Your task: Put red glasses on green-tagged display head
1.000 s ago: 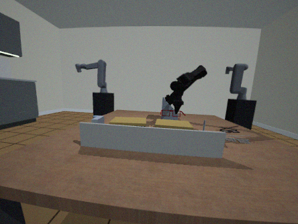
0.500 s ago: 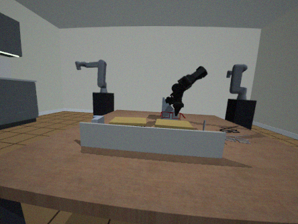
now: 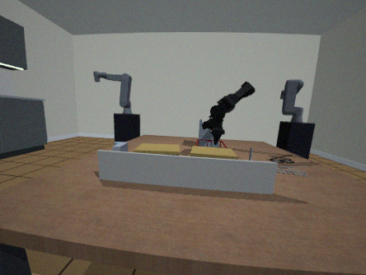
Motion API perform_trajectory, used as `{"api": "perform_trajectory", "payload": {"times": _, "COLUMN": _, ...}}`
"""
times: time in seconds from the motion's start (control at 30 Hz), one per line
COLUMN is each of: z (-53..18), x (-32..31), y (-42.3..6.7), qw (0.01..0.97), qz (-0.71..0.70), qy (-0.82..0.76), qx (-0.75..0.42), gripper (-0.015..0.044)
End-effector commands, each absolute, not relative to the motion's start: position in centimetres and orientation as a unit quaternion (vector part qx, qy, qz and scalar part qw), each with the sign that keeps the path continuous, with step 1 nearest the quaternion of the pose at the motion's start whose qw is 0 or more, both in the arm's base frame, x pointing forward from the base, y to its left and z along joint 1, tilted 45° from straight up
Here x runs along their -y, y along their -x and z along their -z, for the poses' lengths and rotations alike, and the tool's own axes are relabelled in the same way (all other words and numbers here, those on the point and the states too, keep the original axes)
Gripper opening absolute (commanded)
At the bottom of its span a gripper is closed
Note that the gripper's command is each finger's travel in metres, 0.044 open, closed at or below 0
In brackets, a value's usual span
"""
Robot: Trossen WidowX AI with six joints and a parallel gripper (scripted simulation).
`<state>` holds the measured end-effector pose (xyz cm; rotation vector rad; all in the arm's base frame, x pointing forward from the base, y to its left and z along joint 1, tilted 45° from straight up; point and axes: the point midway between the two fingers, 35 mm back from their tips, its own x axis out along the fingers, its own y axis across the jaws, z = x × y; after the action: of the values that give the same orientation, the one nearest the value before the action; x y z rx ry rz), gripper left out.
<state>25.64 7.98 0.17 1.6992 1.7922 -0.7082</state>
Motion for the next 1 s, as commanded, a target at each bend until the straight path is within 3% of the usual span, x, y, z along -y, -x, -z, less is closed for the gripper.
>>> {"api": "perform_trajectory", "payload": {"times": 0.0, "z": 0.2, "x": -8.4, "y": -25.4, "qw": 0.277, "qz": 0.265, "qy": -0.635, "qx": -0.671, "gripper": 0.0000}}
{"api": "perform_trajectory", "payload": {"times": 0.97, "z": 0.9, "x": -9.0, "y": -27.1, "qw": 0.279, "qz": 0.262, "qy": -0.640, "qx": -0.666, "gripper": 0.0000}}
